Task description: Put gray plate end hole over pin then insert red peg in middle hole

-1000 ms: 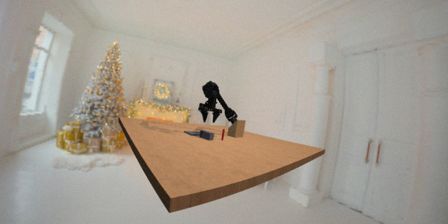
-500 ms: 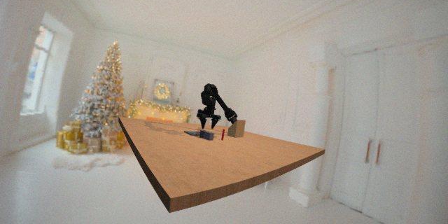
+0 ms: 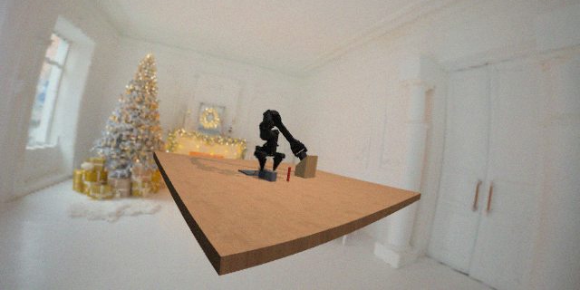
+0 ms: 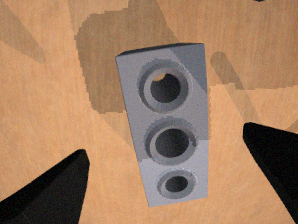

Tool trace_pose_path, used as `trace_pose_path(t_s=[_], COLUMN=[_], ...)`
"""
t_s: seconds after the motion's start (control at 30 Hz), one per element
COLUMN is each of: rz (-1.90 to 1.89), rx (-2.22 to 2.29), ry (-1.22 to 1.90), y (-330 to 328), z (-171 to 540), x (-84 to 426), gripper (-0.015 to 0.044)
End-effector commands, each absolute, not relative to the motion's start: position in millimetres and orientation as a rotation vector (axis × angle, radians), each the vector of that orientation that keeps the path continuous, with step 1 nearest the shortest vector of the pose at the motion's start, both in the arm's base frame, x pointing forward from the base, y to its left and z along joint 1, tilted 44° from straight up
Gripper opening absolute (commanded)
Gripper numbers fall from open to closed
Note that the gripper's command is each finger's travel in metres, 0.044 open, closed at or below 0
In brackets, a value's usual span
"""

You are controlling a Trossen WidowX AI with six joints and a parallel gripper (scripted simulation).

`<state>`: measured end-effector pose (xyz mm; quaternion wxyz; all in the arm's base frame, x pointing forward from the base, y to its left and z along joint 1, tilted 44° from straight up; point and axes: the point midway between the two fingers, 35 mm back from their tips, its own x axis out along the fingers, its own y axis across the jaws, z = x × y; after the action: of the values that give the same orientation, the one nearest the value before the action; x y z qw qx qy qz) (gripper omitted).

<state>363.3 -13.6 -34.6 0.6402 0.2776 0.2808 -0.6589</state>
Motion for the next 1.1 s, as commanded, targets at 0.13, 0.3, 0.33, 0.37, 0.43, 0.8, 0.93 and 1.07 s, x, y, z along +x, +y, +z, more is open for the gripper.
trace_pose_path(t_s=[0.13, 0.3, 0.33, 0.37, 0.43, 0.8, 0.93, 1.07], rz=[-1.504, -1.504, -1.504, -1.504, -1.504, -1.505, -1.505, -1.505], rx=[0.62, 0.62, 0.62, 0.619, 0.619, 0.618, 0.618, 0.618], ry=[0.645, 0.645, 0.645, 0.644, 0.644, 0.643, 0.643, 0.643], y=[-23.7, -29.5, -30.6, -31.8, -34.1, -43.9, -43.9, -43.9], z=[-45.1, -50.8, -51.9, -53.0, -55.2, -64.5, -64.5, -64.5], x=[361.0, 360.6, 360.5, 360.4, 360.1, 358.8, 358.8, 358.8], gripper=[0.044, 0.044, 0.044, 0.044, 0.044, 0.0414, 0.0309, 0.0204])
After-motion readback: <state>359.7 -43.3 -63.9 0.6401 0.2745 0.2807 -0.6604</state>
